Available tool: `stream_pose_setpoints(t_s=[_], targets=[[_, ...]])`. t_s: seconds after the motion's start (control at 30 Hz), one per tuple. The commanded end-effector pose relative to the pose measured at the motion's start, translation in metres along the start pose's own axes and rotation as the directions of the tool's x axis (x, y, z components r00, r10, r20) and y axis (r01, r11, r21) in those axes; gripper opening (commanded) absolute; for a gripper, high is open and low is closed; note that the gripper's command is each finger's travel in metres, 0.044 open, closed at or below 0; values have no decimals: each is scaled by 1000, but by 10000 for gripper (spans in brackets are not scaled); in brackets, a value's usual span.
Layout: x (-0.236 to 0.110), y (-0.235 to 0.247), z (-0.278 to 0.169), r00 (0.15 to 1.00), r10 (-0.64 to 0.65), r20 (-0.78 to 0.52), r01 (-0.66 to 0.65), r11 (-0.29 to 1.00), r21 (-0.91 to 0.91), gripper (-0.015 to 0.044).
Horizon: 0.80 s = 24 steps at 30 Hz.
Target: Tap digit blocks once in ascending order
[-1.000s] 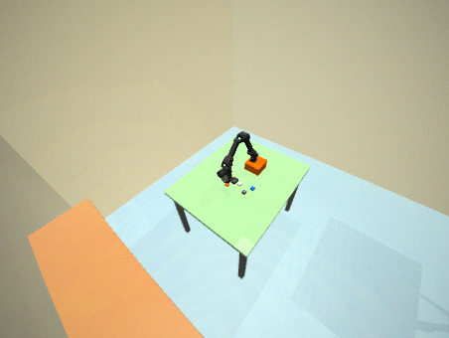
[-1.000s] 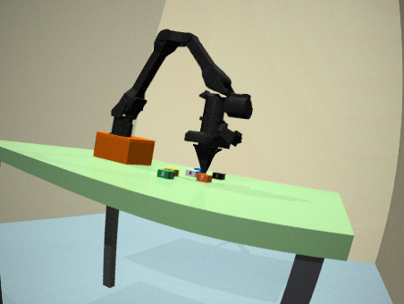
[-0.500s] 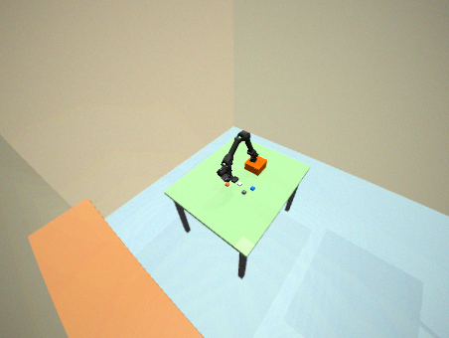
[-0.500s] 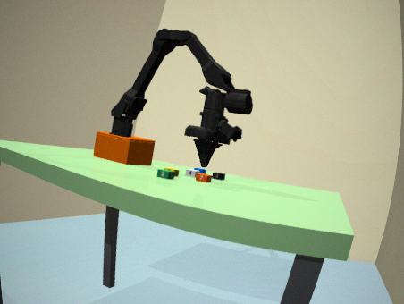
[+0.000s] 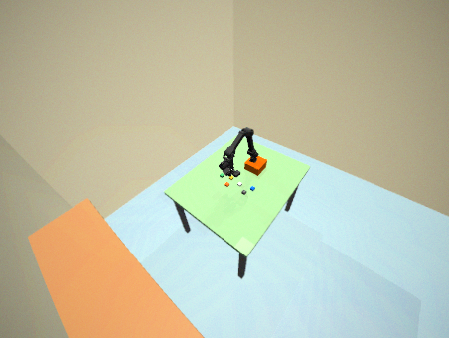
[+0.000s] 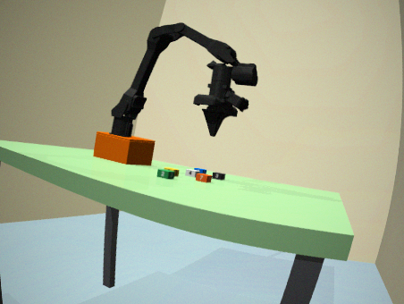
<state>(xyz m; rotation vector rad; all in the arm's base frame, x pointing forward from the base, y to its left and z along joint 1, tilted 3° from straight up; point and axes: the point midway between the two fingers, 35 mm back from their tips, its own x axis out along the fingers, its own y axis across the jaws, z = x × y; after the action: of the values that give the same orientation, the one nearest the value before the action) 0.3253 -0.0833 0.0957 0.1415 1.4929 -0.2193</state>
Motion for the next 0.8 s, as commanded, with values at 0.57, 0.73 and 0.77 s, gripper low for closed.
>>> stream_pose_setpoints(t_s=[0.57,0.73,0.77], targets=[[28,187,-96,1000,17,-13,-17,1000,-23,20],[78,186,-99,1000,16,-14,-17,1000,-23,20],[78,186,-99,1000,16,-14,-17,1000,-23,20]])
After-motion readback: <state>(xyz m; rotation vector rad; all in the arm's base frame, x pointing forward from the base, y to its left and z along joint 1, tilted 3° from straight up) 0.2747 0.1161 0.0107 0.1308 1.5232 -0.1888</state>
